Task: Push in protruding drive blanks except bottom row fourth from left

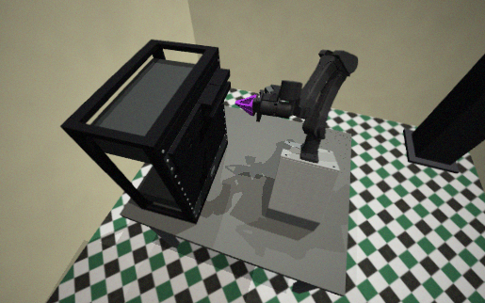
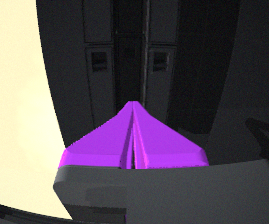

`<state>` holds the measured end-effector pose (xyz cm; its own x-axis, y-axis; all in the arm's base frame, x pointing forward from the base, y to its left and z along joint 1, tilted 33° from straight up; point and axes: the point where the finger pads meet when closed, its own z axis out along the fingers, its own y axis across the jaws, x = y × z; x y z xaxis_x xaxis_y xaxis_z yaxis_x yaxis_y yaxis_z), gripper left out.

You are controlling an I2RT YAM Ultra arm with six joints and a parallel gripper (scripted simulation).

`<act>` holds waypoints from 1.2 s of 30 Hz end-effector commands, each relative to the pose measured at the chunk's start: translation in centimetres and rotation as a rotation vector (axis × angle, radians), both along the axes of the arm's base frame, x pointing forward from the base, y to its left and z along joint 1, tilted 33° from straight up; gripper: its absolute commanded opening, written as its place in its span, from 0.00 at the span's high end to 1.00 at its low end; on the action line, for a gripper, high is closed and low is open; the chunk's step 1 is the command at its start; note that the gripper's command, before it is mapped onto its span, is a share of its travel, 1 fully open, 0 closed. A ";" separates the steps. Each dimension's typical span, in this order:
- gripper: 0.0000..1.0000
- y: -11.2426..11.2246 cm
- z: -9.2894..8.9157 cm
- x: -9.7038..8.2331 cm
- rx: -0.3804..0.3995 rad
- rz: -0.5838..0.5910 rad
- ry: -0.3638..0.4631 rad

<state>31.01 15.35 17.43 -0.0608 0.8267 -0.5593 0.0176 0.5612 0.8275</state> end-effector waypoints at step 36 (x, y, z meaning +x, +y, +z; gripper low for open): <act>1.00 2.7 -2.2 5.6 0.029 0.034 -0.042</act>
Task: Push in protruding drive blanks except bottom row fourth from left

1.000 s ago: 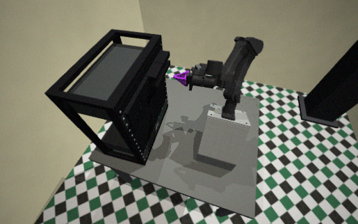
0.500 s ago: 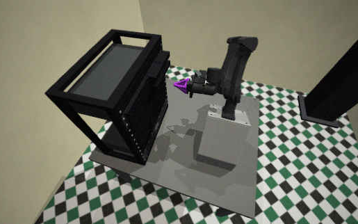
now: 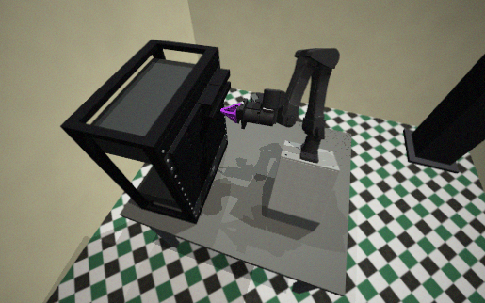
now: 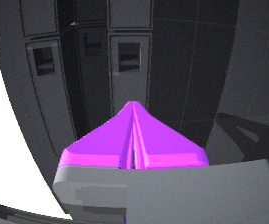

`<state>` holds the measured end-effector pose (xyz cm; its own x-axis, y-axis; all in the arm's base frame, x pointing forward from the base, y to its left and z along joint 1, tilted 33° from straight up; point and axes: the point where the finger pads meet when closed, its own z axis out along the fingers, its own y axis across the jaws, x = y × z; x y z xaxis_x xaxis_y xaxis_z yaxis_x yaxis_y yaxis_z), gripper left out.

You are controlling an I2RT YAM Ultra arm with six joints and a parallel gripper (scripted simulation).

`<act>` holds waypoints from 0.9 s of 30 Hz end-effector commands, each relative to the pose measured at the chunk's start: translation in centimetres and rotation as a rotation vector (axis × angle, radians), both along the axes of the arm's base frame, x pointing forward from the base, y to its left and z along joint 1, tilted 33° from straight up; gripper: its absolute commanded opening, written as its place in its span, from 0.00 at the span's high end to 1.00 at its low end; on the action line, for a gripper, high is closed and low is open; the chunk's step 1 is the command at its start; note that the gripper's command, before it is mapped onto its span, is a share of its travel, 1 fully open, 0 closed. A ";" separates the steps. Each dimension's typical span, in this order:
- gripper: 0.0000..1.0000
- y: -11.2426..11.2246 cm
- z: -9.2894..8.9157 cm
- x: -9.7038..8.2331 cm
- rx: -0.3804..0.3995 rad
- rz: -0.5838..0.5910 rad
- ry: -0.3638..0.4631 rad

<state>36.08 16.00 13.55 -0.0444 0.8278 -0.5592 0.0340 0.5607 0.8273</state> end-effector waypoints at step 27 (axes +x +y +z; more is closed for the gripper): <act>1.00 2.1 1.3 0.5 0.021 0.057 -0.038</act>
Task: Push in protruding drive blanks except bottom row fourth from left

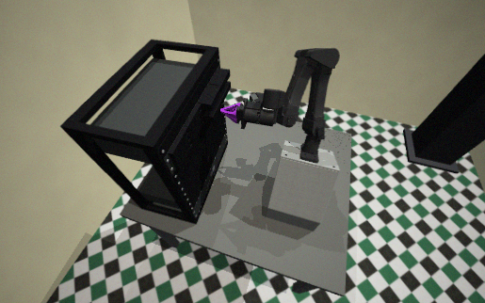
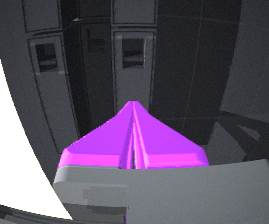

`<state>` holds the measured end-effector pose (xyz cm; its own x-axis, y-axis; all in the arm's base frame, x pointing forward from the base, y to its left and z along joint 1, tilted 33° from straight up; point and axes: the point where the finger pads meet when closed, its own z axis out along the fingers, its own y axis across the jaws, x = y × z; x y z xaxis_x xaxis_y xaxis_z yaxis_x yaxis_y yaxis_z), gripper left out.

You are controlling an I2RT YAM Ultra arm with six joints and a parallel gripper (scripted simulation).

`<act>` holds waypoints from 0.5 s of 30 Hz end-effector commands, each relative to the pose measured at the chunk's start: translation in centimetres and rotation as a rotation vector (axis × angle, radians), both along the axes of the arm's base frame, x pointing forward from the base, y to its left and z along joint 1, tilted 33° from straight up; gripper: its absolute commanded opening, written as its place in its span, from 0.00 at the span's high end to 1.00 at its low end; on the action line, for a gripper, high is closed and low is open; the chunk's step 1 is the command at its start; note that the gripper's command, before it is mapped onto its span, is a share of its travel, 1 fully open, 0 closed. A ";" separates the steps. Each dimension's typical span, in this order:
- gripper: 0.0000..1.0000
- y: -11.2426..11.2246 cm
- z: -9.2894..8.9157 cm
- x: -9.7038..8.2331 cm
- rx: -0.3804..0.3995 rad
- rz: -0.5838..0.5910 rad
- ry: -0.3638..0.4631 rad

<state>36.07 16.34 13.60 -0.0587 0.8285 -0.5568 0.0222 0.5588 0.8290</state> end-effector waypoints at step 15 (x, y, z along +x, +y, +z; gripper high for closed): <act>1.00 1.8 2.4 0.4 0.038 0.038 -0.059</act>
